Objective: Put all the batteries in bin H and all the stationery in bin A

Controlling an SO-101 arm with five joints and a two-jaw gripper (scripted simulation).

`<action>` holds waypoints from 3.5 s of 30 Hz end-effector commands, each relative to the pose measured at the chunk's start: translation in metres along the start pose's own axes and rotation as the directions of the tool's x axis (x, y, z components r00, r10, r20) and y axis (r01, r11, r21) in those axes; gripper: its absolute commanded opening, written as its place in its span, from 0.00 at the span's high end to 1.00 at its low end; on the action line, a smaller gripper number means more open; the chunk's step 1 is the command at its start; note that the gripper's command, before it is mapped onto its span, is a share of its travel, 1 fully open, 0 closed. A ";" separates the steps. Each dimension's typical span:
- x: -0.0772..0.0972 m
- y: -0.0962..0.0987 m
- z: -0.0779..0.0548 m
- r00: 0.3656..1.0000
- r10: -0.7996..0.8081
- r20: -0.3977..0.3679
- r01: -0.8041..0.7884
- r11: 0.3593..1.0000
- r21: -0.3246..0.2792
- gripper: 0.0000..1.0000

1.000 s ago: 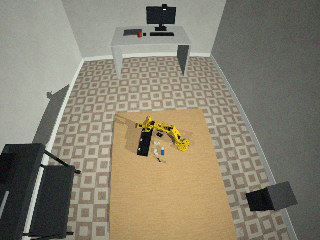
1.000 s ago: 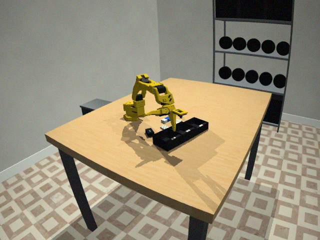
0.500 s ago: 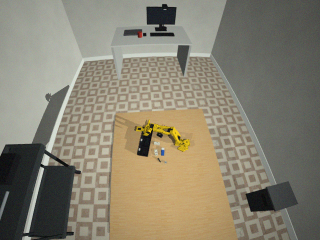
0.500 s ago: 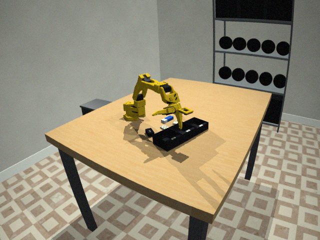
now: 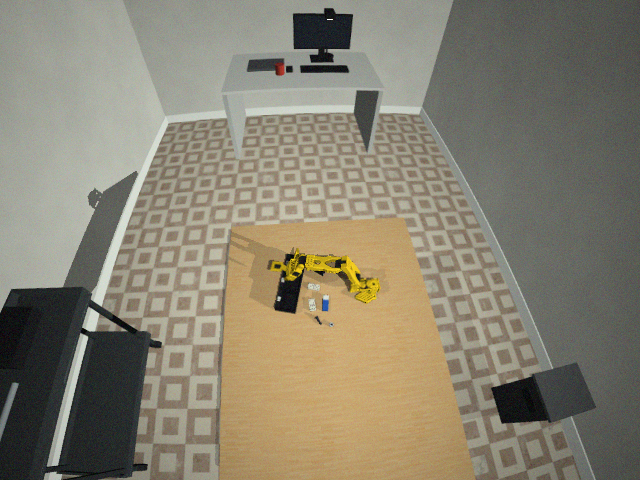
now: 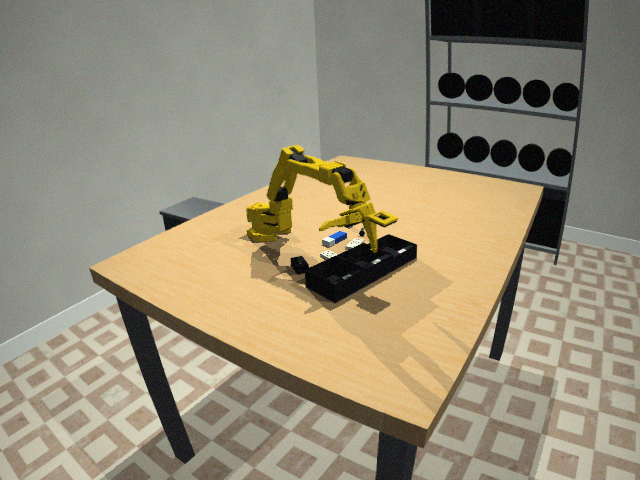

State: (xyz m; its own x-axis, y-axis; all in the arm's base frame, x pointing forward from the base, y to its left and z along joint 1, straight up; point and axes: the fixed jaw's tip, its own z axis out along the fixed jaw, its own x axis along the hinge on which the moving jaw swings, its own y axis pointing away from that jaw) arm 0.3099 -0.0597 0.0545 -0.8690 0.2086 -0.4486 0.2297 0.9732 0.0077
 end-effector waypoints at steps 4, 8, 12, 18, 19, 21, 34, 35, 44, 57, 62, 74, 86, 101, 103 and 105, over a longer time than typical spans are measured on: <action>-0.017 0.009 -0.025 0.994 -0.002 0.113 0.004 1.000 -0.017 0.00; -0.017 0.009 -0.025 0.994 -0.002 0.113 0.004 1.000 -0.017 0.00; -0.017 0.009 -0.025 0.994 -0.002 0.113 0.004 1.000 -0.017 0.00; -0.017 0.009 -0.025 0.994 -0.002 0.113 0.004 1.000 -0.017 0.00; -0.017 0.009 -0.025 0.994 -0.002 0.113 0.004 1.000 -0.017 0.00; -0.017 0.009 -0.025 0.994 -0.002 0.113 0.004 1.000 -0.017 0.00; -0.017 0.009 -0.025 0.994 -0.002 0.113 0.004 1.000 -0.017 0.00; -0.017 0.009 -0.025 0.994 -0.002 0.113 0.004 1.000 -0.017 0.00; -0.017 0.009 -0.025 0.994 -0.002 0.113 0.004 1.000 -0.017 0.00; -0.017 0.012 -0.025 0.993 0.002 0.115 0.001 1.000 -0.022 0.00; -0.018 0.026 -0.023 0.993 0.019 0.120 -0.013 0.999 -0.048 0.00; -0.016 0.073 -0.020 0.989 0.077 0.124 -0.060 0.989 -0.139 0.00; -0.014 0.090 -0.020 0.988 0.099 0.120 -0.077 0.982 -0.172 0.00; -0.013 0.091 -0.012 0.990 0.096 0.103 -0.078 0.983 -0.166 0.00; -0.013 0.091 -0.012 0.990 0.096 0.103 -0.078 0.983 -0.166 0.00; -0.013 0.091 -0.012 0.990 0.096 0.103 -0.078 0.983 -0.166 0.00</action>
State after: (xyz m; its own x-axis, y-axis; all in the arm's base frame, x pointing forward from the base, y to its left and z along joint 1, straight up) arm 0.3284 0.0235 0.0554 -0.8274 0.2892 -0.4815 0.2370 0.9570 0.1674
